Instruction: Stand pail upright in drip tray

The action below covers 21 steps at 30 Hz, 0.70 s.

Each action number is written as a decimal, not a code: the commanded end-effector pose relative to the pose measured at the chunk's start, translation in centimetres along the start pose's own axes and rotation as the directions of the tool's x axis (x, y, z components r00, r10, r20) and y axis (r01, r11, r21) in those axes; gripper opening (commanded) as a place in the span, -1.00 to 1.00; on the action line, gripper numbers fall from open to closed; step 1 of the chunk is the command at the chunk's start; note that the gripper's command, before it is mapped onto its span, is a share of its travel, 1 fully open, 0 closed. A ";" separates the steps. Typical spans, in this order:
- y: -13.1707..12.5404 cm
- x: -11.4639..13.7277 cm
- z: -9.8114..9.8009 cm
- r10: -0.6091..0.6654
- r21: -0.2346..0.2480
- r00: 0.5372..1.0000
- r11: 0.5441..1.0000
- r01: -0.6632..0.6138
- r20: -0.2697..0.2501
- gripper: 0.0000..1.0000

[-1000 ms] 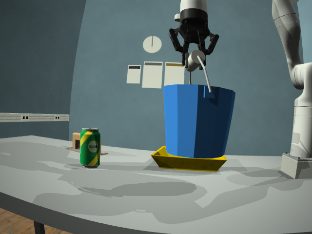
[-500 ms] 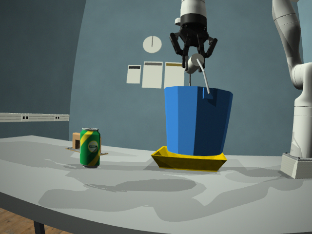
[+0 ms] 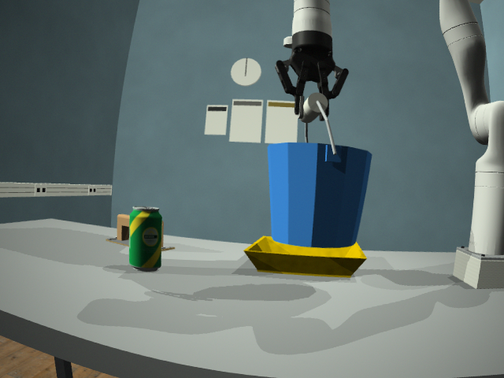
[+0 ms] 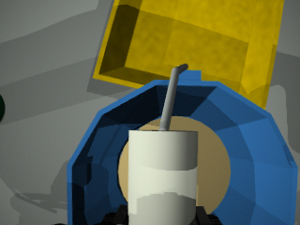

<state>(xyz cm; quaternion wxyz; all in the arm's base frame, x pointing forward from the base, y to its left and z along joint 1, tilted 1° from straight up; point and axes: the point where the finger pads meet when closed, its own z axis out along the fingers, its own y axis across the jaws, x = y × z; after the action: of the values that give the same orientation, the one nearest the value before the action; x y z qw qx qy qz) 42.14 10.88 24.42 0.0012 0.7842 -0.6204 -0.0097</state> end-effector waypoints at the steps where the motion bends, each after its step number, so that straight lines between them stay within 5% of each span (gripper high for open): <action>1: 0.1 1.2 -0.1 0.009 0.003 1.000 1.000 -0.009 0.000 -0.80; 21: 1.0 6.9 -0.1 0.009 0.003 1.000 1.000 -0.009 0.000 -0.80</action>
<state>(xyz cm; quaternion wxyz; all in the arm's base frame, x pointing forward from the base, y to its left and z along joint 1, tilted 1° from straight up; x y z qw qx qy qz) 42.57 5.05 24.39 0.0006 0.7857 -0.6185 -0.0098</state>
